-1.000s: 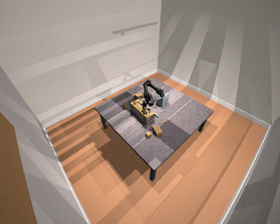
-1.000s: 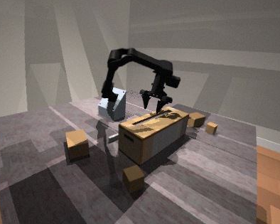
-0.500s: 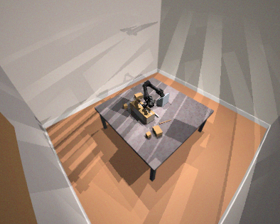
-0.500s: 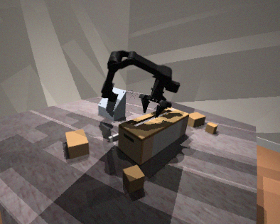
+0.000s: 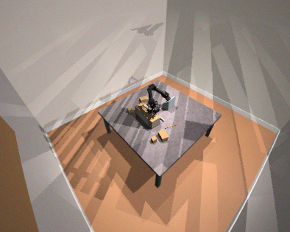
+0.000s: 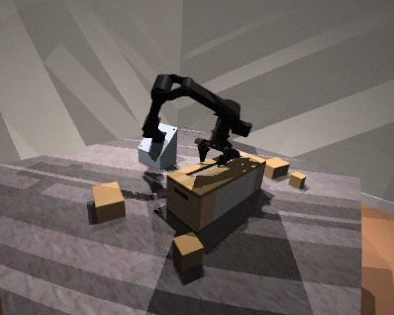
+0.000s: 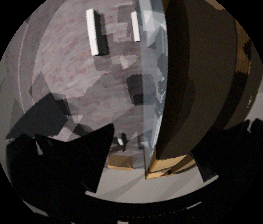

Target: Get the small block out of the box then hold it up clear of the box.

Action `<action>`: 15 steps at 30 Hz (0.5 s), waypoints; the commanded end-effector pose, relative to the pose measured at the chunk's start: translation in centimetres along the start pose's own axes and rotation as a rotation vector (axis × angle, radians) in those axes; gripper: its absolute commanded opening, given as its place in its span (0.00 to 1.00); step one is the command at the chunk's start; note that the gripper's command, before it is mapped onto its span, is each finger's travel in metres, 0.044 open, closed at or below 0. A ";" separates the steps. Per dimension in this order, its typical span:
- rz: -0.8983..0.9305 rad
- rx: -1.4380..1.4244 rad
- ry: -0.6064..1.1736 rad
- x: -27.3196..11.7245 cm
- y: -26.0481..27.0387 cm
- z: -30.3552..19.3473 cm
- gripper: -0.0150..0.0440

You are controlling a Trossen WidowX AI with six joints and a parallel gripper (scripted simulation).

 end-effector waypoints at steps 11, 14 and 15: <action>0.002 -0.001 0.001 0.6 0.2 -1.3 0.93; 0.002 -0.002 0.002 0.7 0.3 -1.7 0.93; 0.002 -0.002 0.002 0.8 0.3 -1.9 0.93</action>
Point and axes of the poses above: the point midway between the two fingers, 35 mm back from their tips, its own x axis out along the fingers, its own y axis across the jaws, z = x × y, the point moved 9 cm from there along -x, back along the fingers, and after that the axes turned 10 degrees about -x, right-handed, at the moved point
